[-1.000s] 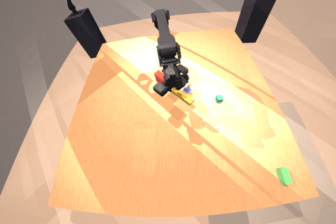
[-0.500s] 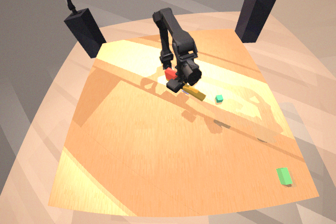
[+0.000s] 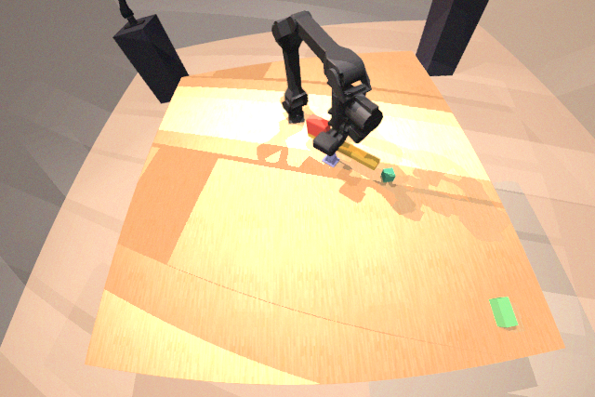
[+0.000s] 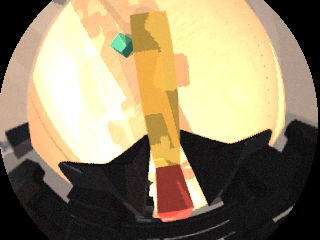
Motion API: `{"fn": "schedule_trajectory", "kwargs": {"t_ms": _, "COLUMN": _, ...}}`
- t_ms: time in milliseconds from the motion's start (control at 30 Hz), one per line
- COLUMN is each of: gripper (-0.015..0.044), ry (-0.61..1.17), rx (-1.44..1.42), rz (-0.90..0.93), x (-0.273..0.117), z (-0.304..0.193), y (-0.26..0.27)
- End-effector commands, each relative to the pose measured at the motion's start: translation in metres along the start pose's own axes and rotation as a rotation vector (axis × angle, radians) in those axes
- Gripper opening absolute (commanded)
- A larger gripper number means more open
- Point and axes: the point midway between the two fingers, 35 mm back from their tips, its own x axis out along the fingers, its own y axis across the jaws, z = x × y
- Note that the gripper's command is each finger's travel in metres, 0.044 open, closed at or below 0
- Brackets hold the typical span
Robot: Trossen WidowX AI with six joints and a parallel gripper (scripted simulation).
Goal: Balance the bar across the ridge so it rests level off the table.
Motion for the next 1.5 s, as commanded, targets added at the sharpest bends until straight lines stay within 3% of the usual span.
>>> {"fn": "schedule_trajectory", "kwargs": {"t_ms": 0, "gripper": 0.0000, "ry": -0.001, "rx": 0.004, "rz": -0.003, "x": 0.000, "z": 0.001, "y": 0.004}}
{"fn": "schedule_trajectory", "kwargs": {"t_ms": 867, "gripper": 0.0000, "ry": -0.001, "rx": 0.004, "rz": -0.003, "x": 0.041, "z": 0.000, "y": 0.004}}
{"fn": "schedule_trajectory", "kwargs": {"t_ms": 1467, "gripper": 0.0000, "ry": -0.001, "rx": 0.004, "rz": -0.003, "x": 0.042, "z": 0.000, "y": 0.004}}
